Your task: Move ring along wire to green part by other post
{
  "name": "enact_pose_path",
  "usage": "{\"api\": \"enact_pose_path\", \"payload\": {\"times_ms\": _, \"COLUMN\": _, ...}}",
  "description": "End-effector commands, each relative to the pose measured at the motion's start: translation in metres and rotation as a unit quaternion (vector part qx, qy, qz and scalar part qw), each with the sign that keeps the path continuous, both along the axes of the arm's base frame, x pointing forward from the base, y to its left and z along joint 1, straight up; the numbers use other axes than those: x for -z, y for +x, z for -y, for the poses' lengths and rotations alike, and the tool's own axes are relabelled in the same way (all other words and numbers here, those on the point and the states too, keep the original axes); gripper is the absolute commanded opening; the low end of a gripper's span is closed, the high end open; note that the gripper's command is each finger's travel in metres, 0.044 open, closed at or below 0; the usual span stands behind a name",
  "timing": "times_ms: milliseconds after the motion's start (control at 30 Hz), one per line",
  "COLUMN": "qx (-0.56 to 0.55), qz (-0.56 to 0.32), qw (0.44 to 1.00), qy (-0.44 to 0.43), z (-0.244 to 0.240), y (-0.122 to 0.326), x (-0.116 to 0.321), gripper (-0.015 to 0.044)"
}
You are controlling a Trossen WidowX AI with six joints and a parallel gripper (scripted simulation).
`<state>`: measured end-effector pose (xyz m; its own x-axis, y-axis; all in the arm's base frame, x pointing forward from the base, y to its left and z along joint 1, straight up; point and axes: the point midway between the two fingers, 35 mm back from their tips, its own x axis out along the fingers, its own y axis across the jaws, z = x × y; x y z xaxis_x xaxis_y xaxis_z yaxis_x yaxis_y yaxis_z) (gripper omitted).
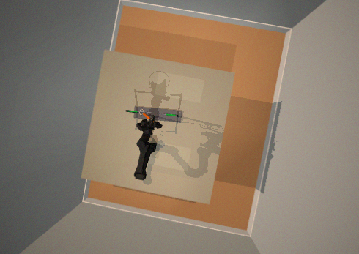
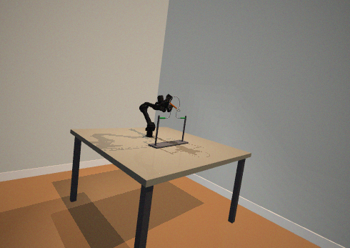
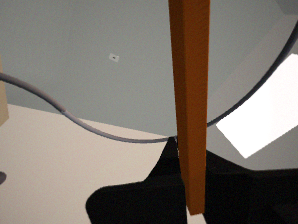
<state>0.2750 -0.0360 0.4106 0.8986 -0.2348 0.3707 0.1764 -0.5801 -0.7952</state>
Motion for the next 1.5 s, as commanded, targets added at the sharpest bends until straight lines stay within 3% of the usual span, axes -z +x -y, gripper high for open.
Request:
{"api": "enact_pose_path", "payload": {"times_ms": 0, "qx": -0.001, "qz": 0.001, "qw": 1.0, "qy": -0.008, "z": -0.001, "y": 0.0, "x": 0.0, "gripper": -0.015}}
{"api": "enact_pose_path", "payload": {"times_ms": 367, "qx": 0.0, "qz": 0.003, "qw": 1.0, "qy": -0.028, "z": 0.006, "y": 0.001, "x": 0.007, "gripper": -0.015}}
{"api": "enact_pose_path", "payload": {"times_ms": 800, "qx": 0.011, "qz": 0.004, "qw": 0.999, "qy": 0.04, "z": 0.021, "y": 0.0, "x": 0.03, "gripper": -0.015}}
{"api": "enact_pose_path", "payload": {"times_ms": 1467, "qx": 0.037, "qz": -0.011, "qw": 0.961, "qy": 0.273, "z": 0.04, "y": -0.004, "x": 0.102, "gripper": -0.015}}
